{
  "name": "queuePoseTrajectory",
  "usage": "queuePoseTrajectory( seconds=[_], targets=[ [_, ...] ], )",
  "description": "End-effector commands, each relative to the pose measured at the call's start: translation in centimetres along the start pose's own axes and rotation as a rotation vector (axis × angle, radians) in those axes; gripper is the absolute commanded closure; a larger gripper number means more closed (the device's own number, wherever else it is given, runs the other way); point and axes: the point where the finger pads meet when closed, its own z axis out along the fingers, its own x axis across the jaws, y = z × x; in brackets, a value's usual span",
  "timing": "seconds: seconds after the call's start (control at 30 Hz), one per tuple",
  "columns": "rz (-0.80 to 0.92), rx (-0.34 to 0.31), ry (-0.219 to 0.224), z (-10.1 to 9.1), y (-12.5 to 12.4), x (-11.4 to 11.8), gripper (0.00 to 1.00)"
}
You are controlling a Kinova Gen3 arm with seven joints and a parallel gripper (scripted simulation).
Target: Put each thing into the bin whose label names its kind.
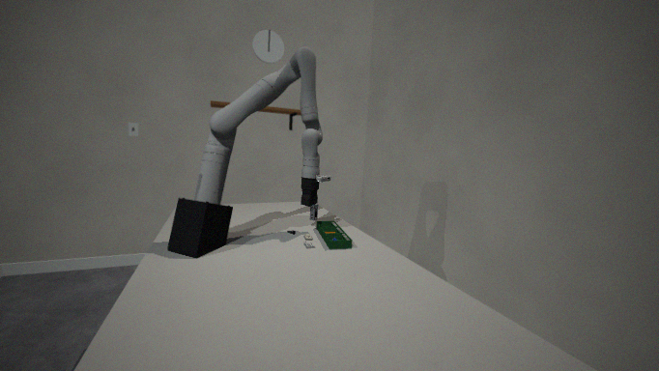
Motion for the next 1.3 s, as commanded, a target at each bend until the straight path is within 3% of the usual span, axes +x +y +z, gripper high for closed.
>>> queuePoseTrajectory(
  seconds=[0.0, 0.1, 0.5, 0.6, 1.27],
  targets=[
    [0.028, 0.006, -0.003, 0.0, -1.6, 0.5, 0.68],
    [0.078, 0.006, -0.003, 0.0, -2.2, 0.6, 0.68],
    [0.678, 0.006, -0.005, 0.0, -9.3, 2.0, 0.68],
    [0.828, 0.005, -0.005, 0.0, -9.5, 2.0, 0.68],
    [0.860, 0.005, -0.005, 0.0, -9.4, 1.9, 0.68]
  ],
)
